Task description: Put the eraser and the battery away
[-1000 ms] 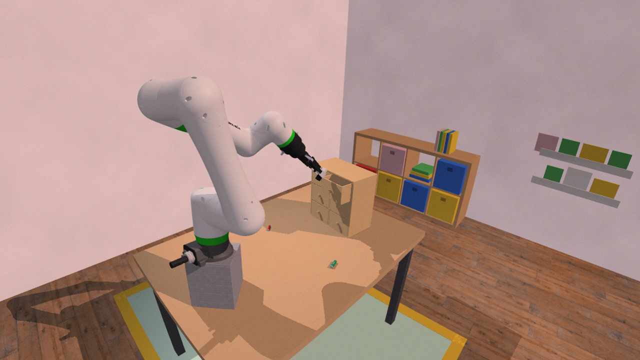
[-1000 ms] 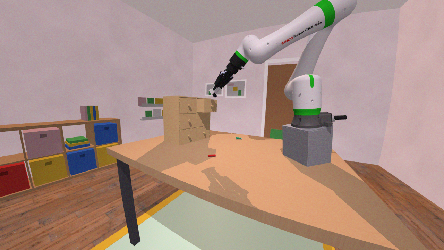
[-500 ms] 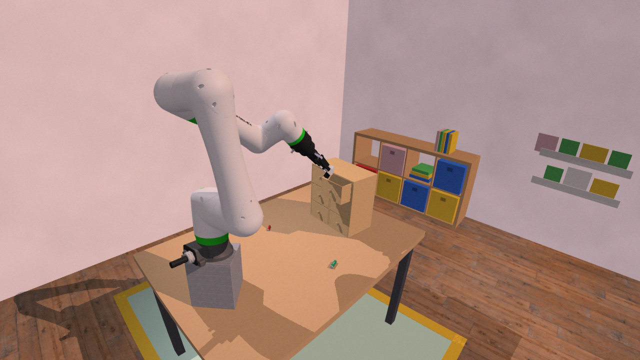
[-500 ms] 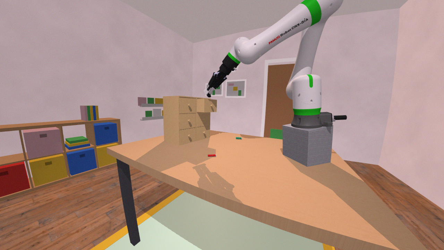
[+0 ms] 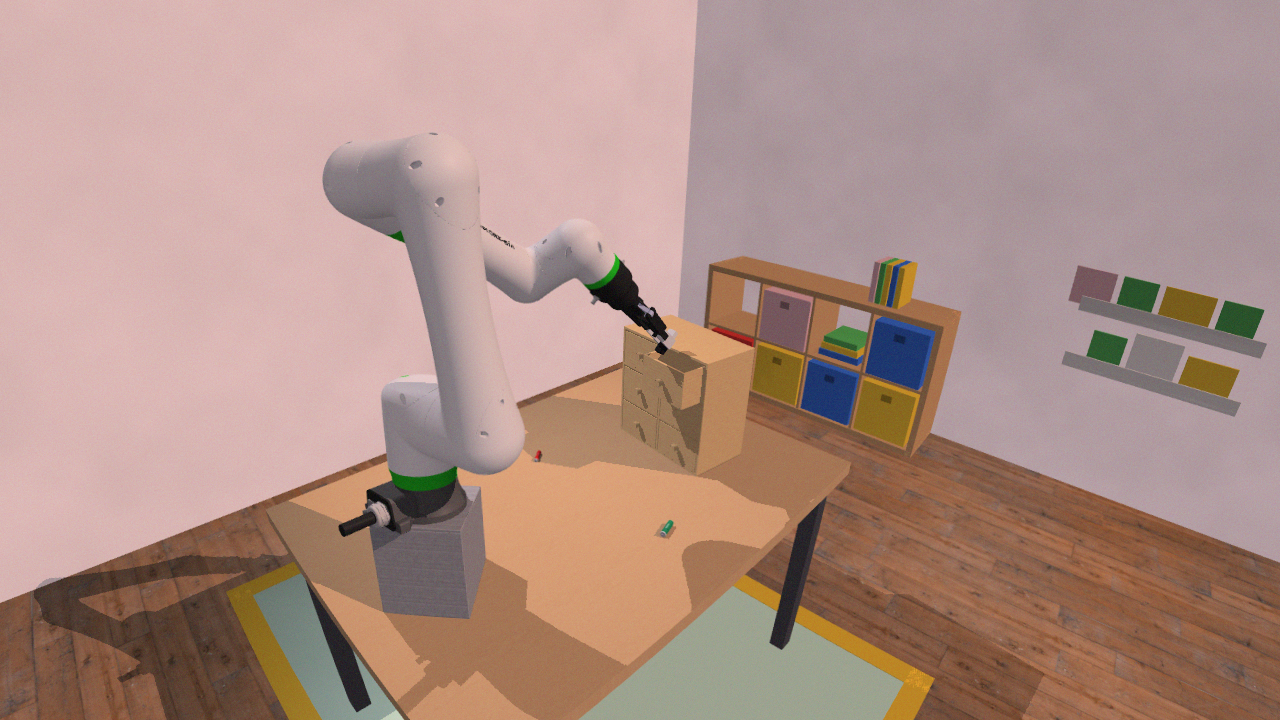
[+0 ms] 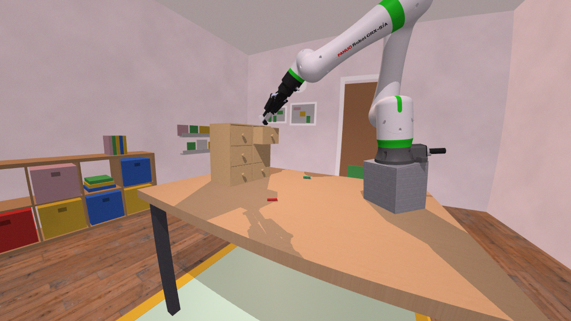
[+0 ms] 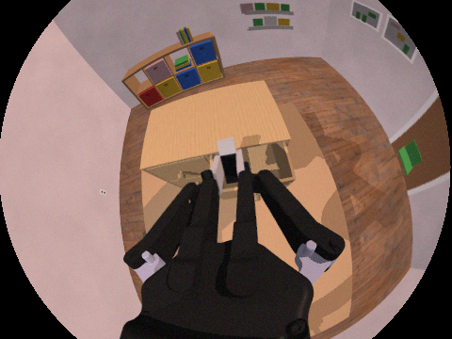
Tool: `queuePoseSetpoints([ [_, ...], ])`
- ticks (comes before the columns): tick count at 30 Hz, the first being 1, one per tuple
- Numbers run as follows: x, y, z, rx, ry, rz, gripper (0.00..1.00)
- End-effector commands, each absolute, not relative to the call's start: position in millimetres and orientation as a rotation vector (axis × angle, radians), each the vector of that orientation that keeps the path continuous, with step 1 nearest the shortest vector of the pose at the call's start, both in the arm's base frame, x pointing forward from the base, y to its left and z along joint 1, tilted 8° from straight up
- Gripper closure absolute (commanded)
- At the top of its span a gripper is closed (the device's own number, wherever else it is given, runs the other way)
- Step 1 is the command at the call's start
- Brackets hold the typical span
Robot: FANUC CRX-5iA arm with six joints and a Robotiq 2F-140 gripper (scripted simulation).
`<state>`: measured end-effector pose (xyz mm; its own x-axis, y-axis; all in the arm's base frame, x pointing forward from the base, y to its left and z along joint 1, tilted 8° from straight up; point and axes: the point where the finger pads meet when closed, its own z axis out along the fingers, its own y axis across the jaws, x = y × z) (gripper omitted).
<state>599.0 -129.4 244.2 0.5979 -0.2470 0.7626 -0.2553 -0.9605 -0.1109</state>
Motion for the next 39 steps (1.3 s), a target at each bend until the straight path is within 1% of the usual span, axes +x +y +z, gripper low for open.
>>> queuePoseSetpoints([
  [1,600.3,-129.8,244.5,2.799,-0.44,1.334,0.89],
  [28,600.7,-129.9,244.6,2.799,-0.44,1.334,0.89],
  [29,600.7,-129.9,244.6,2.799,-0.44,1.334,0.86],
  [30,600.7,-129.9,244.6,2.799,-0.44,1.334,0.86],
  [31,600.7,-129.9,244.6,2.799,-0.44,1.334,0.84],
  [32,600.7,-129.9,244.6,2.799,-0.44,1.334,0.84],
  [33,600.7,-129.9,244.6,2.799,-0.44,1.334,0.81],
  [38,600.7,-129.9,244.6,2.799,-0.44,1.334,0.77],
  [39,600.7,-129.9,244.6,2.799,-0.44,1.334,0.0],
])
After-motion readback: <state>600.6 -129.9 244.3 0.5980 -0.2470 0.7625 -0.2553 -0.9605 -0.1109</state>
